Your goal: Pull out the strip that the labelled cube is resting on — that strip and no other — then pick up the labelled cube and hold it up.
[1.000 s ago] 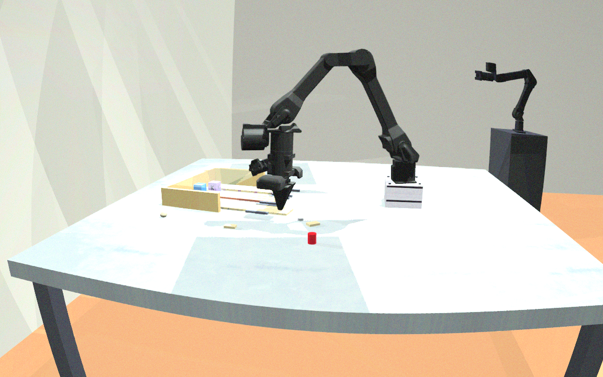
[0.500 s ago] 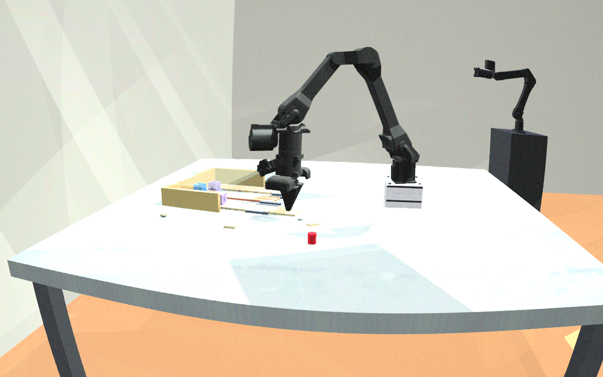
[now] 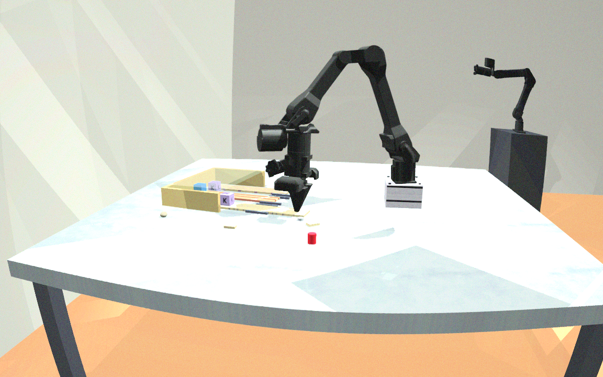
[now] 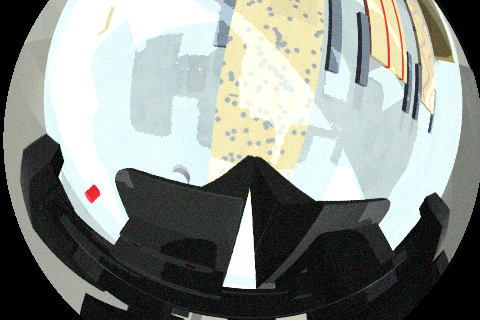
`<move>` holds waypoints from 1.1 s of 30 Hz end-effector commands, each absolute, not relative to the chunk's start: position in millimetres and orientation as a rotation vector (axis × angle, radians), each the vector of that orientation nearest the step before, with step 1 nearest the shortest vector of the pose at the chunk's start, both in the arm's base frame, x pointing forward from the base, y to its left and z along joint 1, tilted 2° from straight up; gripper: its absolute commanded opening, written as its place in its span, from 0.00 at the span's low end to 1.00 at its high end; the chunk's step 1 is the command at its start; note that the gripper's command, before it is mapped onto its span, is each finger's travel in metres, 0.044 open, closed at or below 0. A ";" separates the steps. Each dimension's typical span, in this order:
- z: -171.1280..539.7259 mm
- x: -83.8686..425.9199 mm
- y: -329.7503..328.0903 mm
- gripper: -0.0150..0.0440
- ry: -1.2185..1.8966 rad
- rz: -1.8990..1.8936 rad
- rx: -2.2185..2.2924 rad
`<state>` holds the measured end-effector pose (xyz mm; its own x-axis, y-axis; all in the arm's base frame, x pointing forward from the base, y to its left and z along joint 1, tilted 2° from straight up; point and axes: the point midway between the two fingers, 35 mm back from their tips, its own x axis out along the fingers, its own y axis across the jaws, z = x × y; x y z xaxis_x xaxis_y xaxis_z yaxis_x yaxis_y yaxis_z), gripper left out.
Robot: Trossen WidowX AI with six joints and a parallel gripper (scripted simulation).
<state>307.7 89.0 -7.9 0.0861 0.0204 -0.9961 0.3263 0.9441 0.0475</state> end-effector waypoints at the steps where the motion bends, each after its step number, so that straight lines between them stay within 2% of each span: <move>1: -13.1 295.2 91.0 0.25 1.495 -0.237 0.282; 33: -16.3 248.5 108.0 0.25 1.499 -0.237 0.282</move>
<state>260.2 107.4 -11.1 0.0840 0.0234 -0.9962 0.3272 0.9436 0.0498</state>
